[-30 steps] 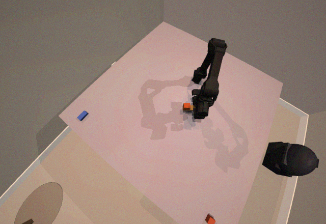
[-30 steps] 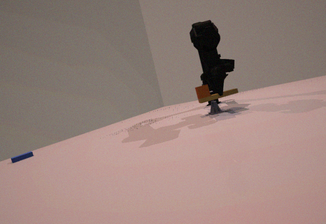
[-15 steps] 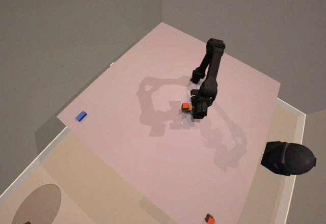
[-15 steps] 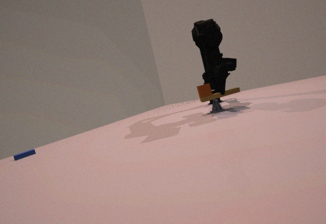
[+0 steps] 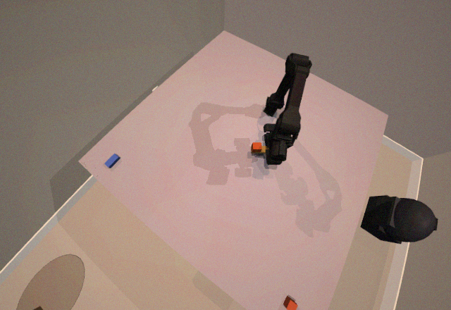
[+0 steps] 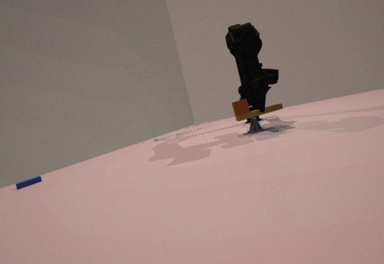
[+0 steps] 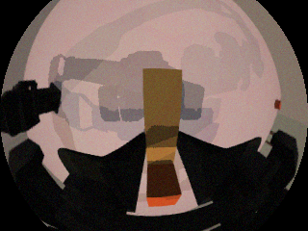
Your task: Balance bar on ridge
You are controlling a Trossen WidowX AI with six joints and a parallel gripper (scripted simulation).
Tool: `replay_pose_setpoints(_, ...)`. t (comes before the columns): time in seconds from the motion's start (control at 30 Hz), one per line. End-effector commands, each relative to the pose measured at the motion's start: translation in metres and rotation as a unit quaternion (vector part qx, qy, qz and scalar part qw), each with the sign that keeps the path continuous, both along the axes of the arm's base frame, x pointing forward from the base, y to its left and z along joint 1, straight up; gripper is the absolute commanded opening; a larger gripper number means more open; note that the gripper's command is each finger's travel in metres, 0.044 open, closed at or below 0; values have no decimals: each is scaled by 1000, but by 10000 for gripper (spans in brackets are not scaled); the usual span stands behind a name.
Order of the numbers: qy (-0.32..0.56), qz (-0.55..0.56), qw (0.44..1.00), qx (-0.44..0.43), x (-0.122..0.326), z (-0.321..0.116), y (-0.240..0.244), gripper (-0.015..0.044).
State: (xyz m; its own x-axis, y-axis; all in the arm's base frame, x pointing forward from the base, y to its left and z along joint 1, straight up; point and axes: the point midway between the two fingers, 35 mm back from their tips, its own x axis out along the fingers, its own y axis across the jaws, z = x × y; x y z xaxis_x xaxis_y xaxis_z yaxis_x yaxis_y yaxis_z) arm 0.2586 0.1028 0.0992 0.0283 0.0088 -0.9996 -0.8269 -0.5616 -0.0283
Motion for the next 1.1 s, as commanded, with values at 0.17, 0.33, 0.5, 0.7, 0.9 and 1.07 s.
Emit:
replay_pose_setpoints(0.17, 0, 0, 1000, 1, 0, -1, 0, 0)
replay_pose_setpoints(0.33, 0, 0, 1000, 1, 0, -1, 0, 0)
replay_pose_setpoints(0.5, 0, 0, 1000, 1, 0, -2, 0, 0)
replay_pose_setpoints(0.7, 0, 0, 1000, 1, 0, -2, 0, 0)
replay_pose_setpoints(0.9, 0, 0, 1000, 1, 0, -3, 0, 0)
replay_pose_setpoints(1.07, 0, 0, 1000, 1, 0, -3, 0, 0)
